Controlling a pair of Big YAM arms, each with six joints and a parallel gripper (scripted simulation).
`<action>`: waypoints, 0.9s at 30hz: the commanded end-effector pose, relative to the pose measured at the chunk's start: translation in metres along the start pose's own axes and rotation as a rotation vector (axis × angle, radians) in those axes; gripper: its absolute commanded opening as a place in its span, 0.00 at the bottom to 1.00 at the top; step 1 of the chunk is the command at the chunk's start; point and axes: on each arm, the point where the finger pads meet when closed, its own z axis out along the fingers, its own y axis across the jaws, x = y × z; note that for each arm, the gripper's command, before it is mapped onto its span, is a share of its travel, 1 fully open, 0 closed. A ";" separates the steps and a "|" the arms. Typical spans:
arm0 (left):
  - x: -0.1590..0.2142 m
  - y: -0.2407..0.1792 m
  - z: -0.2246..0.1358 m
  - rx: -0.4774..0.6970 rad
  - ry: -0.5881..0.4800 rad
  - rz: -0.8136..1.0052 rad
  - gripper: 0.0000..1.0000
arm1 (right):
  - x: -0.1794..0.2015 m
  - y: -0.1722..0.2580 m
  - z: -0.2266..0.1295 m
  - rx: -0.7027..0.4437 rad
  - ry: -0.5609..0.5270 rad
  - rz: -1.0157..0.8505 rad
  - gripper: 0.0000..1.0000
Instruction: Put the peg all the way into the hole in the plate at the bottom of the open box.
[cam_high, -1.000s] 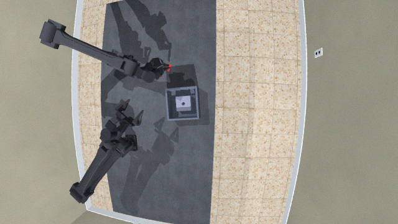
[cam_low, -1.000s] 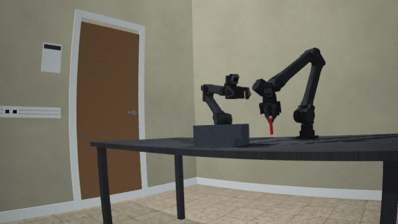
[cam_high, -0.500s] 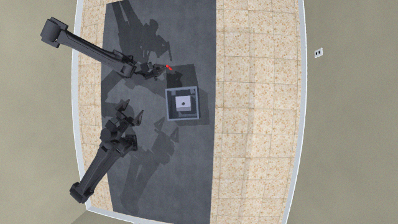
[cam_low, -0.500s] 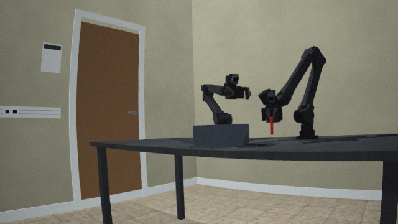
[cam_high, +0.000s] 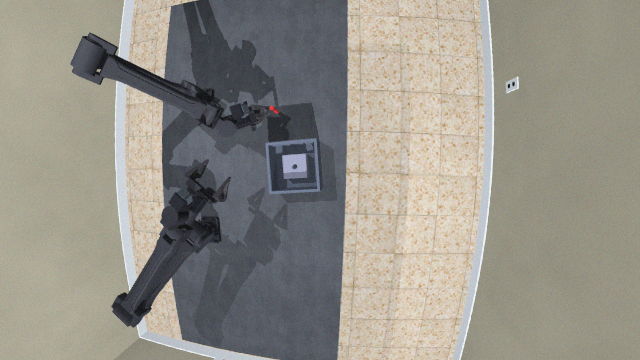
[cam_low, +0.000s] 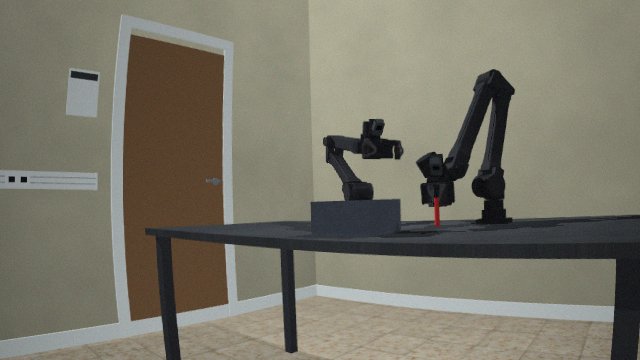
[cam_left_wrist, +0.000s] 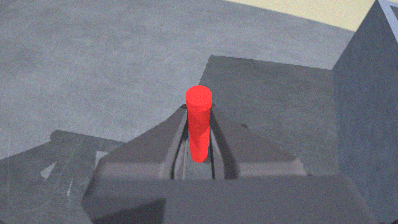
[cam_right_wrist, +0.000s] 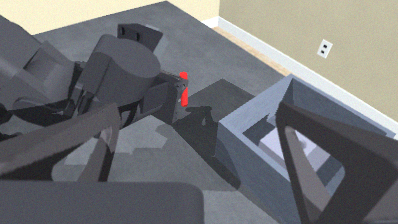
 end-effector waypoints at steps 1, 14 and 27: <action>0.004 -0.002 0.001 0.010 -0.012 0.000 0.07 | -0.018 0.000 0.001 0.000 -0.033 0.009 1.00; 0.016 -0.003 0.006 0.011 -0.013 -0.002 0.07 | -0.018 0.000 0.001 0.000 -0.033 0.009 1.00; 0.013 -0.001 0.007 0.006 -0.013 -0.007 0.20 | -0.018 0.000 0.001 0.000 -0.033 0.009 1.00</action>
